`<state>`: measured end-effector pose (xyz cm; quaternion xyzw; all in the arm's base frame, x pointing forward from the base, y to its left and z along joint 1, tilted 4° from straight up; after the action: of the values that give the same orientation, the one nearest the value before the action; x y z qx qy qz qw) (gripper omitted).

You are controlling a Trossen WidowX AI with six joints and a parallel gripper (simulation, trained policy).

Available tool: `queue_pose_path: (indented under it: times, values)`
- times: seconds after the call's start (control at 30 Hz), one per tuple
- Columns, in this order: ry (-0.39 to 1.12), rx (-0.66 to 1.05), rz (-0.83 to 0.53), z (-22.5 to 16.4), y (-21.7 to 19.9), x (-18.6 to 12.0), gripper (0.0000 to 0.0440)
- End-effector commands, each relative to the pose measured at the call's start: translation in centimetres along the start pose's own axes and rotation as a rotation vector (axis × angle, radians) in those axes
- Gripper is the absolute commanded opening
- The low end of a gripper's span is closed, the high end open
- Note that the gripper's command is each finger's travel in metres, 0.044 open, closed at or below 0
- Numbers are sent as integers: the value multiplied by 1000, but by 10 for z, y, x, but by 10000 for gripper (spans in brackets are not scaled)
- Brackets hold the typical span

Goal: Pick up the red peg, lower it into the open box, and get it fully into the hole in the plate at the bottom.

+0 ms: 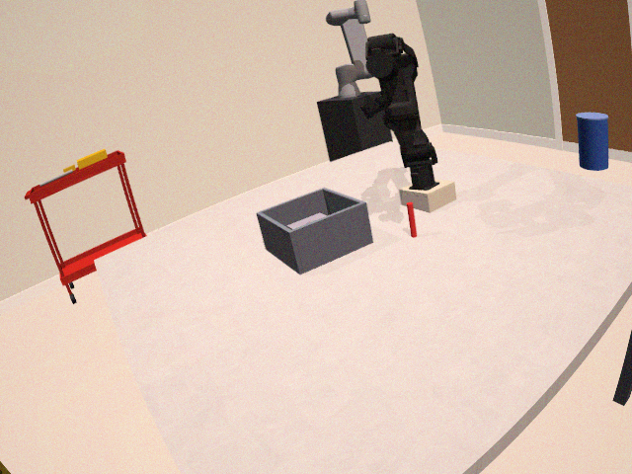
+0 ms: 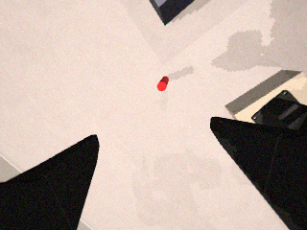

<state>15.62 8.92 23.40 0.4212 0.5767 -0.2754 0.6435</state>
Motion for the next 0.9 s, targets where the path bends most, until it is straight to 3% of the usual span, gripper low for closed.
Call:
queue_pose_path:
  times: [0.0,0.4,0.87]
  values:
    - [-13,-9,-70,2,1,10,440]
    - [-50,-1,-287,5,5,60,440]
    - [-95,-12,-367,6,8,113,440]
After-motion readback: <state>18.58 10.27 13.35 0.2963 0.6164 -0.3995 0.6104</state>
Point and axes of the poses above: the point midway between the two fingers, 35 mm back from their tips, its own x axis out along the fingers, its own y axis across the jaws, z = x × y, the point moved 6 cm from there along -x, back along the fingers, and after that the axes turned 15 degrees about x, right-handed, at the moved point
